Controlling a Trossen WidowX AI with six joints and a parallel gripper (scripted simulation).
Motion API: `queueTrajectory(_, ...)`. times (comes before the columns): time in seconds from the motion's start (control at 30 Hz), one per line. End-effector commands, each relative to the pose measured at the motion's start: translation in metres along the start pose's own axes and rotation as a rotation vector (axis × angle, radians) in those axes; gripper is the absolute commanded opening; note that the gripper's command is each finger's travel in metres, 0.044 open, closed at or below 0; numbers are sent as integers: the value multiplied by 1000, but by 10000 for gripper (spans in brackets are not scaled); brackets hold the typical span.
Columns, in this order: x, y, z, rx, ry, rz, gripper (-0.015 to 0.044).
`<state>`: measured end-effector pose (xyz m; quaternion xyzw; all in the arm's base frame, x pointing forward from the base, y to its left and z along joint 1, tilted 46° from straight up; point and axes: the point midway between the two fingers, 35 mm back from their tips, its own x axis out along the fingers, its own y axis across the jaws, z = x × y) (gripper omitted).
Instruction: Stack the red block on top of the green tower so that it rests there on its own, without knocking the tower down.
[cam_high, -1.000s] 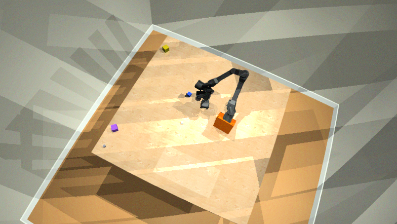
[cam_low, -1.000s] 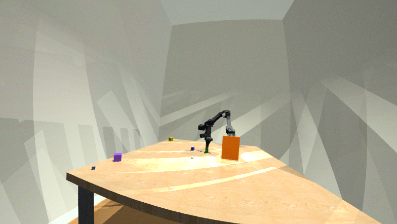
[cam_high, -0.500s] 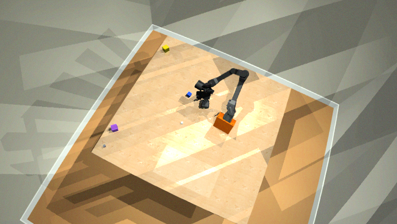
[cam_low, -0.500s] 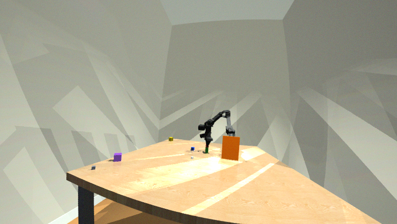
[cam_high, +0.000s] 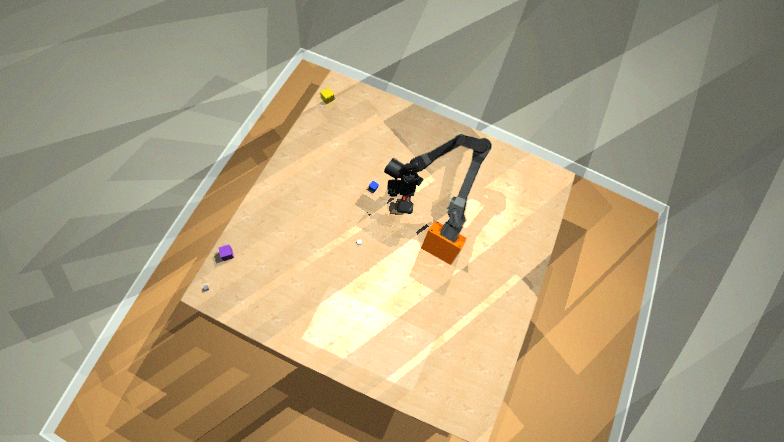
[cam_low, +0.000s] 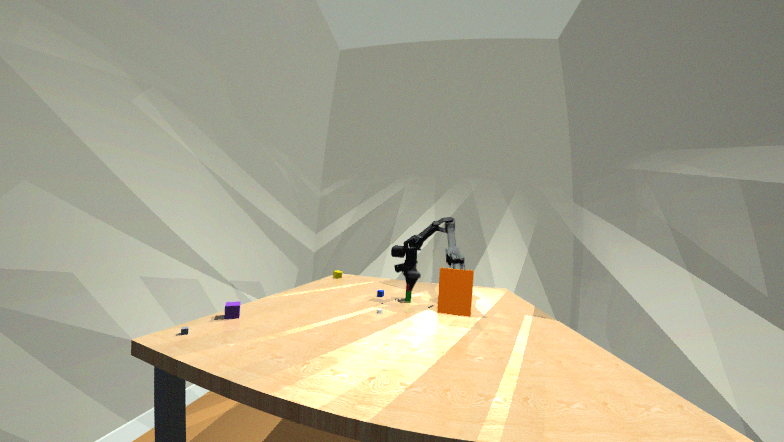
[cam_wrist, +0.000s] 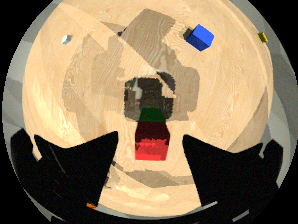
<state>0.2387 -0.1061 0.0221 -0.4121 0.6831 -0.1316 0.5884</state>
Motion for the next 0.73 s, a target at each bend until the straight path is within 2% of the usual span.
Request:
queueTrajectory(0.0, 0, 0, 0, 0, 0, -1, 420)
queueTrajectory(0.03, 0, 0, 0, 0, 0, -1, 440)
queueTrajectory(0.7, 0, 0, 0, 0, 0, -1, 440)
